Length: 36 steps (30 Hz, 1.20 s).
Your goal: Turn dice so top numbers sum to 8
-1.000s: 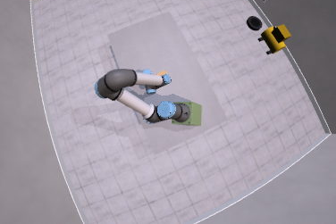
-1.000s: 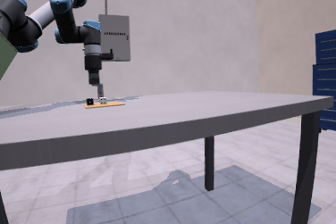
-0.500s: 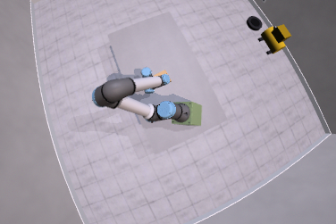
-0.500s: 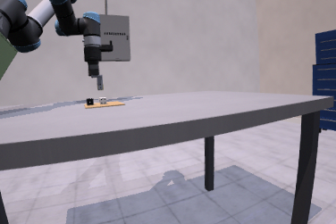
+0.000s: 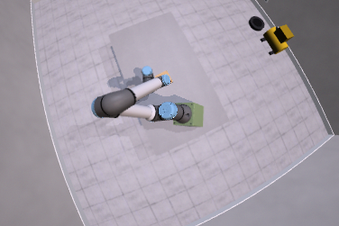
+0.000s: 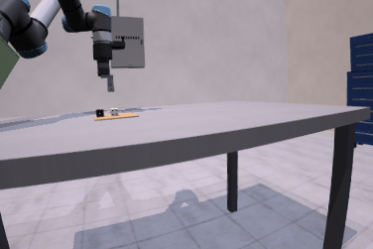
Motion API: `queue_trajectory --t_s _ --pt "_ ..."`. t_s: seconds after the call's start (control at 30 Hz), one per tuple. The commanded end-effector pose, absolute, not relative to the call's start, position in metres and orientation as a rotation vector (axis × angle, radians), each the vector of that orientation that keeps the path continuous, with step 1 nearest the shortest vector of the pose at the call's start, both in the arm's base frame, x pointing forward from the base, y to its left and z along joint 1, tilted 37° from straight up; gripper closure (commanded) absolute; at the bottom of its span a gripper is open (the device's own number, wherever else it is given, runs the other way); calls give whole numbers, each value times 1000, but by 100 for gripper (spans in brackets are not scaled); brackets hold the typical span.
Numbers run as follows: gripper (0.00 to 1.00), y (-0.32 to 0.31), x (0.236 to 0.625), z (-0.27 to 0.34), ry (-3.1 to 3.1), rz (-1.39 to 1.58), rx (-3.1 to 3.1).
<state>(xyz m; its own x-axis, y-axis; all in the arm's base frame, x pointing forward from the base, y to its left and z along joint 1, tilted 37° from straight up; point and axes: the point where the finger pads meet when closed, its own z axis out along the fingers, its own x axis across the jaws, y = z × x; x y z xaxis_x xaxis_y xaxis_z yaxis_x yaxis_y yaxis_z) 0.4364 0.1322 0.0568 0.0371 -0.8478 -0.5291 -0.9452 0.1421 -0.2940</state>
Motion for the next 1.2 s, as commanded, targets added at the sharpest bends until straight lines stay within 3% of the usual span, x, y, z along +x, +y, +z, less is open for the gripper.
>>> queue_trajectory --t_s 0.0,0.67,1.17 --pt "51 129 434 62 1821 211 -1719" --pt "51 124 435 63 1822 211 -1719" --pt "51 7 481 12 1840 219 -1701"
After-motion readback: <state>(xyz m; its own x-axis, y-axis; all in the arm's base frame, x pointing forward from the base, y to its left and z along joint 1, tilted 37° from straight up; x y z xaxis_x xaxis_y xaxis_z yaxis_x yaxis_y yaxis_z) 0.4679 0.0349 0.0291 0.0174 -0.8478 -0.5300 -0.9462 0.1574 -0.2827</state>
